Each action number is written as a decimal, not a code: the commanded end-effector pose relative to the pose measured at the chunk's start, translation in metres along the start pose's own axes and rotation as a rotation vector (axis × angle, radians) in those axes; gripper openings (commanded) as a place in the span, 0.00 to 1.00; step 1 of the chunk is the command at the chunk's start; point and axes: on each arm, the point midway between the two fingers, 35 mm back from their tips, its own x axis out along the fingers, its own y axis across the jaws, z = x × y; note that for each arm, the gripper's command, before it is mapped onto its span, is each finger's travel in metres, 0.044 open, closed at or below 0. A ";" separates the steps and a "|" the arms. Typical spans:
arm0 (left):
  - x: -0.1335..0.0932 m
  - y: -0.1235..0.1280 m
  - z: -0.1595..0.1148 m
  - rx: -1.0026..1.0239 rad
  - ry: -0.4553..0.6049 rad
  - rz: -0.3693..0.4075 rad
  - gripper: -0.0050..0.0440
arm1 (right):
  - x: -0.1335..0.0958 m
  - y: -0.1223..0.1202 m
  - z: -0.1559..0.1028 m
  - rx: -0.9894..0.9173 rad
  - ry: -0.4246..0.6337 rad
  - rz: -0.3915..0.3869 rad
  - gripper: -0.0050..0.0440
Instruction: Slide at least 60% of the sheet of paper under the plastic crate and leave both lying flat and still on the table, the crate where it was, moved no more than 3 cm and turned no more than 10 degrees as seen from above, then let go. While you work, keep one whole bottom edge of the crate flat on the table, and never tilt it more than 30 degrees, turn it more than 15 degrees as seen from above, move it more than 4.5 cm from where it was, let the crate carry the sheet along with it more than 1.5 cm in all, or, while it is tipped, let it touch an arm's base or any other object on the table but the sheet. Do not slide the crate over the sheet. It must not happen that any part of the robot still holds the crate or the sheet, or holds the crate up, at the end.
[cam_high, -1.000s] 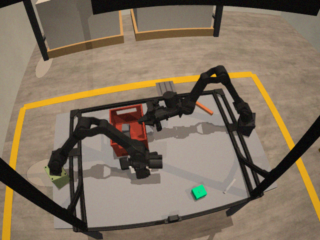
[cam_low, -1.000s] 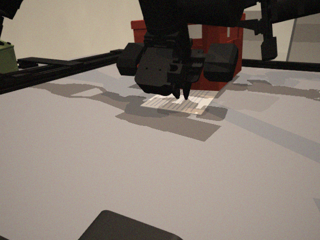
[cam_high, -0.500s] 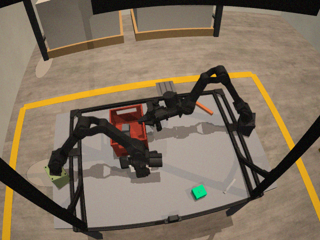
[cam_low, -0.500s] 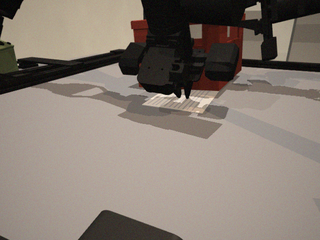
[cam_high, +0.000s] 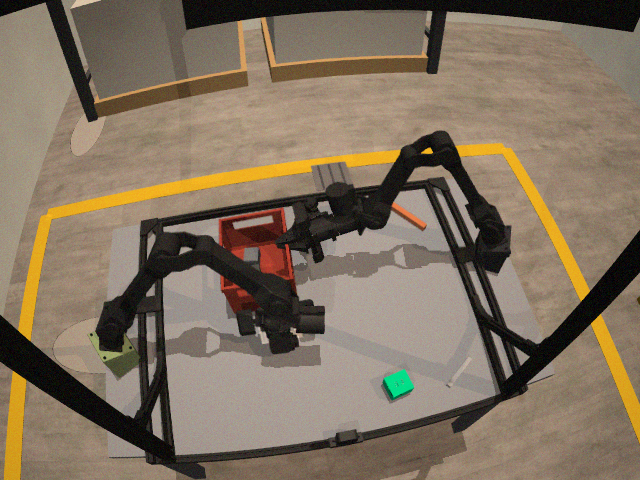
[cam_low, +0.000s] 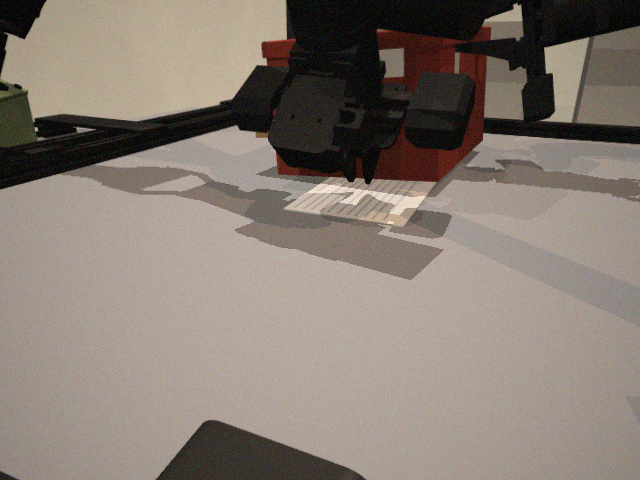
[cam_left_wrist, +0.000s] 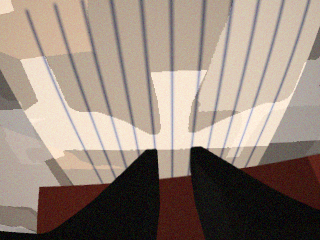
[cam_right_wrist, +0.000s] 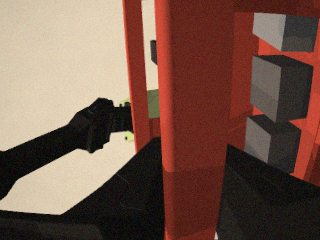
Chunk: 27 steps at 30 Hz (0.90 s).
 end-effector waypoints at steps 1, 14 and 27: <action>-0.017 0.004 -0.010 -0.017 -0.005 0.018 0.22 | -0.001 0.021 0.001 -0.003 -0.002 0.052 0.10; -0.032 0.005 0.016 -0.014 -0.001 0.007 0.22 | -0.001 0.021 0.001 -0.003 -0.002 0.052 0.10; -0.046 0.005 0.040 -0.011 0.008 0.001 0.22 | -0.001 0.021 0.001 -0.003 -0.002 0.052 0.10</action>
